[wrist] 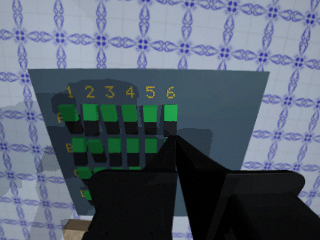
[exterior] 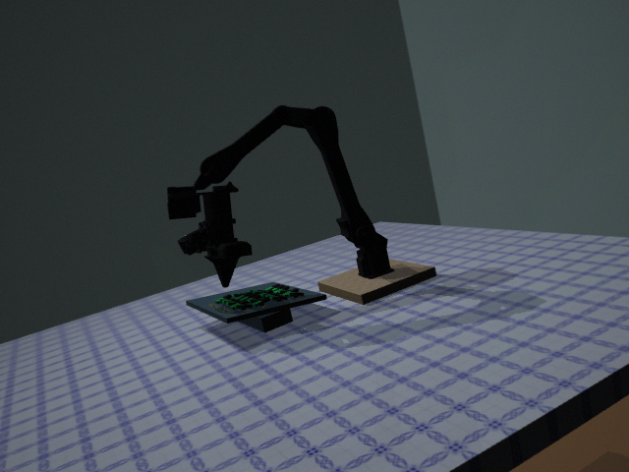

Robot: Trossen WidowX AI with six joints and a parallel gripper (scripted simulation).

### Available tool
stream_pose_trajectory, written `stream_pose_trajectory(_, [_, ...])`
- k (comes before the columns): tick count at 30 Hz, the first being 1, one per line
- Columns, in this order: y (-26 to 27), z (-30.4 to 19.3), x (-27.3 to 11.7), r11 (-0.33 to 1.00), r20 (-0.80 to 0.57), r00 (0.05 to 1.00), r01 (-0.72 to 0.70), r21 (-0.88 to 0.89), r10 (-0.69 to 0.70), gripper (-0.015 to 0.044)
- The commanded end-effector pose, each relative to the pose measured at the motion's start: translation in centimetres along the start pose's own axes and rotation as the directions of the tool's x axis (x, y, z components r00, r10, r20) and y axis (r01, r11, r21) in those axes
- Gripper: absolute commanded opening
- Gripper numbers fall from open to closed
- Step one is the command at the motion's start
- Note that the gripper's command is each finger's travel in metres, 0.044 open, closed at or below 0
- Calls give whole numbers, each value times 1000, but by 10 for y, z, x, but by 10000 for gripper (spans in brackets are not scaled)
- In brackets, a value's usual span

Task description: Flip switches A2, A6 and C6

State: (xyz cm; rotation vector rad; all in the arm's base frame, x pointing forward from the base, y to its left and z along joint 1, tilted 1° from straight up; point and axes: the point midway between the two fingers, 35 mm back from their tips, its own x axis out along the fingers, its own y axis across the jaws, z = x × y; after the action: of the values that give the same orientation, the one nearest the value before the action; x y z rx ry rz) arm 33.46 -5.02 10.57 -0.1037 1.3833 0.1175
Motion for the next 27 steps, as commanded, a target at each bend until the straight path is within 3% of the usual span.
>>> stream_pose_trajectory(1, [1,0,6,1000,-2,1000,-7,-5,7,0])
stream_pose_trajectory(27, [1,-1,17,1000,-2,1000,-7,-5,7,0])
